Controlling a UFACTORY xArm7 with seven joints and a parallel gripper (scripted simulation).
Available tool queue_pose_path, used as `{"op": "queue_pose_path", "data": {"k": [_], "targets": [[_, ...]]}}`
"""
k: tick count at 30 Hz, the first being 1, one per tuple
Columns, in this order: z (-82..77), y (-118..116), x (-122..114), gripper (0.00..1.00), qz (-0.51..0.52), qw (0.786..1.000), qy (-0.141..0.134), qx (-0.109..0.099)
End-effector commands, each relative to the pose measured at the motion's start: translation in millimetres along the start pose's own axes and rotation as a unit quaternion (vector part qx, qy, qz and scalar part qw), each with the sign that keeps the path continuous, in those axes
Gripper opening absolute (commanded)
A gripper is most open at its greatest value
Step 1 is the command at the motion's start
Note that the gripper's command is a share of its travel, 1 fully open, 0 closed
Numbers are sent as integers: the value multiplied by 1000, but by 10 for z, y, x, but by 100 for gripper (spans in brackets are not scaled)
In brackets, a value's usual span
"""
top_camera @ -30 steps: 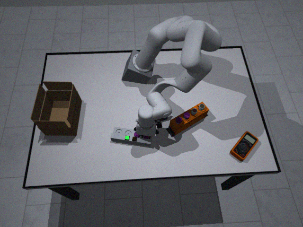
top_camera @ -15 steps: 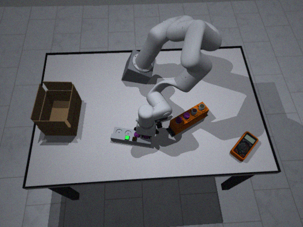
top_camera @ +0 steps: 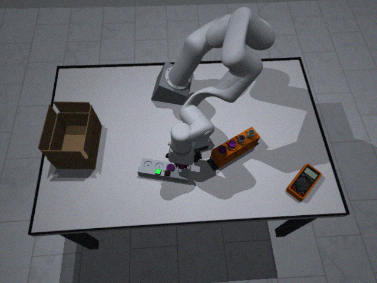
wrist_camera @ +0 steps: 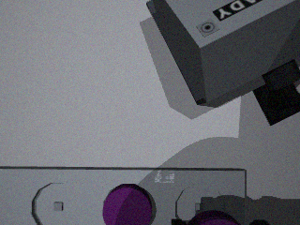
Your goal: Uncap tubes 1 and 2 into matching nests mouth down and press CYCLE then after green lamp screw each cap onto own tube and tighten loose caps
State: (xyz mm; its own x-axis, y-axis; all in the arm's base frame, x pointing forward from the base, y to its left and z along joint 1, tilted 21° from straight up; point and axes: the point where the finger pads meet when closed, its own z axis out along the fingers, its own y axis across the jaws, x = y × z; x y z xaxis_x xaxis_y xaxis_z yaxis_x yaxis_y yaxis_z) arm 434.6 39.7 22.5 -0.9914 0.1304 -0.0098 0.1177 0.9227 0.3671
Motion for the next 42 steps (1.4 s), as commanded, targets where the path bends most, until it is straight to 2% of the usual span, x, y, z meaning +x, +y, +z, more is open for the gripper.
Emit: {"op": "queue_pose_path", "data": {"k": [1,3,14,22,25,28,35,37,42], "targets": [[-305,8,-5,0,0,1000,-1,2],[-305,8,-5,0,0,1000,-1,2],[-849,10,-6,0,0,1000,-1,2],[-850,11,-6,0,0,1000,-1,2],[-847,221,130,0,125,992,-1,2],[-846,374,229,0,174,985,-1,2],[-845,704,444,0,176,984,-1,2],[-845,704,444,0,176,984,-1,2],[-844,993,632,0,176,984,-1,2]]}}
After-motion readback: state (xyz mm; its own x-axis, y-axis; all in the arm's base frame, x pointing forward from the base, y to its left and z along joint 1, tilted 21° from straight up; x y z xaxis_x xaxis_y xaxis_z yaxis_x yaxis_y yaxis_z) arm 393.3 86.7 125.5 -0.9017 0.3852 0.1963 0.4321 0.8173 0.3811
